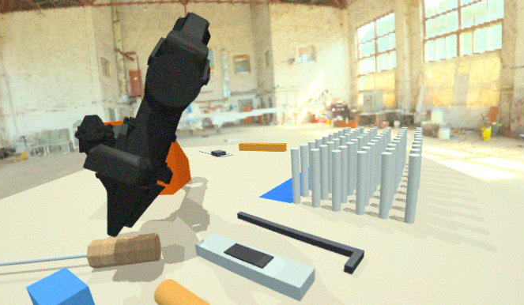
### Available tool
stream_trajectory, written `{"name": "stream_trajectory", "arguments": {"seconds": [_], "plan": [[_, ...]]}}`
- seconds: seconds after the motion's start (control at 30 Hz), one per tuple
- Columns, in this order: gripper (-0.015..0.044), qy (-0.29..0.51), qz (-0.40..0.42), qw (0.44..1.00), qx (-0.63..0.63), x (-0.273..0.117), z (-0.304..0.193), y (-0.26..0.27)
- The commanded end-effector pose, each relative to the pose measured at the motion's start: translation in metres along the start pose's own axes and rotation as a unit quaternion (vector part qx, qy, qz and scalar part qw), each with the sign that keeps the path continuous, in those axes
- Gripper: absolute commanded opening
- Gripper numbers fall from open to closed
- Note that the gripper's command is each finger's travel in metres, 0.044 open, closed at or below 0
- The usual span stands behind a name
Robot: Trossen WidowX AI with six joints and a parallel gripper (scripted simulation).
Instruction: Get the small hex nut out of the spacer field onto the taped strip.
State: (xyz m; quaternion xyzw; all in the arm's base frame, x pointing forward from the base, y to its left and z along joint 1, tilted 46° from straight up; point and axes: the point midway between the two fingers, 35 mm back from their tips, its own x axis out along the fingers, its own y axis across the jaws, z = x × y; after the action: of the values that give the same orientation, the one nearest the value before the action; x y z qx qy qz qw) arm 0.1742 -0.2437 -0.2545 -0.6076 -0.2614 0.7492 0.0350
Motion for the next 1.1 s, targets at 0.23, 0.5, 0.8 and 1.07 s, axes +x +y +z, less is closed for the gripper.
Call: {"name": "stream_trajectory", "arguments": {"seconds": [0.23, 0.5, 0.8, 1.07], "plan": [[0.028, 0.0, -0.006, 1.0, 0.003, 0.02, -0.006, -0.01], [0.028, 0.0, -0.007, 1.0, 0.003, 0.031, -0.01, -0.014], [0.0233, 0.0, -0.007, 1.0, 0.003, 0.031, -0.011, -0.014], [0.018, 0.0, -0.007, 1.0, 0.003, 0.031, -0.011, -0.014]]}}
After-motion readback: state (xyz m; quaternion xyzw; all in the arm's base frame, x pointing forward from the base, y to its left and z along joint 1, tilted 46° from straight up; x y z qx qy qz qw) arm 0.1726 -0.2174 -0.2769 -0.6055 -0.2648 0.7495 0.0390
